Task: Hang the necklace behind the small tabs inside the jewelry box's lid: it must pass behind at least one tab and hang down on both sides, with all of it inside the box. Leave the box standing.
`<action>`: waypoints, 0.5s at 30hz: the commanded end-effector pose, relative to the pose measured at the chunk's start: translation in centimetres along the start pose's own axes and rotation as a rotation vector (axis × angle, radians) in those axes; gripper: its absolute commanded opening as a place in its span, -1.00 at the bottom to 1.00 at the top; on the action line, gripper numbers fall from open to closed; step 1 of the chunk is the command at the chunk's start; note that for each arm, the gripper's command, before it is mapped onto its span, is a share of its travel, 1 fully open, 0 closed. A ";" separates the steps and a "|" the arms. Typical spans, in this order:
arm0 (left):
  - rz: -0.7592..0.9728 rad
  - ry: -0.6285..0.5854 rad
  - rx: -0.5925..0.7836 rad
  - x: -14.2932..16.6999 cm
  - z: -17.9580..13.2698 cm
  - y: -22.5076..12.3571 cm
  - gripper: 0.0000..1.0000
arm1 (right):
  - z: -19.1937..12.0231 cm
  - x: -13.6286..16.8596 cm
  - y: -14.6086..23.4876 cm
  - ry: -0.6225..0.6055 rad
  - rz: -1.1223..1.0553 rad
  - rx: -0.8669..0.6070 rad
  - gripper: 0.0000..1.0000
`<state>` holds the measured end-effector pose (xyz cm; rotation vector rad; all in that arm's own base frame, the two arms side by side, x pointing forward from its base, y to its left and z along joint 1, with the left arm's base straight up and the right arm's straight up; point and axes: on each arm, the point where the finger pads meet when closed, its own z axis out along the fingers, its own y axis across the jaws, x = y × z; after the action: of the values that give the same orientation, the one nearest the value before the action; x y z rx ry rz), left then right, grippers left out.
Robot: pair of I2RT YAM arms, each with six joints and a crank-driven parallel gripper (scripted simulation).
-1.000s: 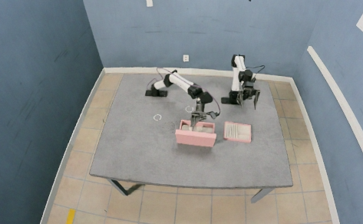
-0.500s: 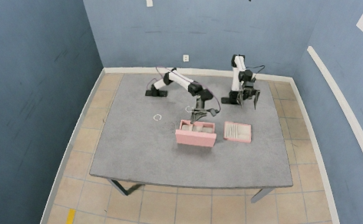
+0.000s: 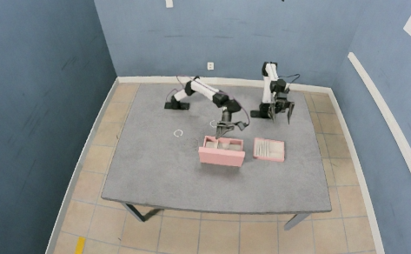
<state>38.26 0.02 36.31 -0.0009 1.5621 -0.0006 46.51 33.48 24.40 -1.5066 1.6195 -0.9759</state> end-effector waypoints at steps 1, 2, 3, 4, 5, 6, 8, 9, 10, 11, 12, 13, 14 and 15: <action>0.005 -0.023 -0.010 -0.9 -0.4 0.3 1.00 | -1.9 1.4 -3.5 -0.010 0.059 0.045 -1.00; 0.005 -0.023 -0.010 -0.9 -0.4 0.3 1.00 | -1.5 1.3 -2.9 -0.005 0.050 0.037 -1.00; 0.005 -0.023 -0.010 -0.9 -0.4 0.3 1.00 | -1.2 0.8 -2.3 -0.006 0.037 0.029 -1.00; 0.005 -0.023 -0.010 -0.9 -0.4 0.3 1.00 | -0.9 0.6 -1.8 -0.004 0.028 0.022 -1.00; 0.005 -0.023 -0.010 -0.9 -0.4 0.3 1.00 | -0.9 0.6 -1.8 -0.005 0.028 0.022 -1.00; 0.005 -0.023 -0.010 -0.9 -0.4 0.3 1.00 | -1.0 0.5 -1.8 -0.007 0.027 0.021 -1.00; 0.005 -0.023 -0.010 -0.9 -0.4 0.3 1.00 | -1.1 0.3 -1.7 -0.012 0.026 0.021 -1.00; 0.005 -0.023 -0.010 -0.9 -0.4 0.3 1.00 | -1.2 0.1 -1.7 -0.015 0.024 0.021 -1.00; 0.005 -0.023 -0.010 -0.9 -0.4 0.3 1.00 | -1.3 0.0 -1.6 -0.019 0.023 0.021 -1.00; 0.005 -0.020 -0.010 -0.8 -0.4 0.3 1.00 | -2.0 1.9 -5.0 -0.029 0.132 0.072 -1.00; 0.005 -0.019 -0.010 -0.8 -0.4 0.3 1.00 | -1.2 2.1 -3.7 -0.022 0.127 0.047 -1.00; 0.005 -0.017 -0.010 -0.8 -0.4 0.3 1.00 | -1.1 2.4 -4.1 -0.032 0.159 0.050 -1.00; 0.005 -0.015 -0.010 -0.7 -0.4 0.3 1.00 | -1.0 2.9 -4.5 -0.043 0.194 0.051 -1.00; 0.005 -0.015 -0.010 -0.7 -0.4 0.3 1.00 | -1.0 2.9 -4.5 -0.043 0.194 0.051 -1.00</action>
<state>38.26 0.02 36.30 -0.0009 1.5626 -0.0006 47.02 32.40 24.63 -1.4596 1.6564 -0.9419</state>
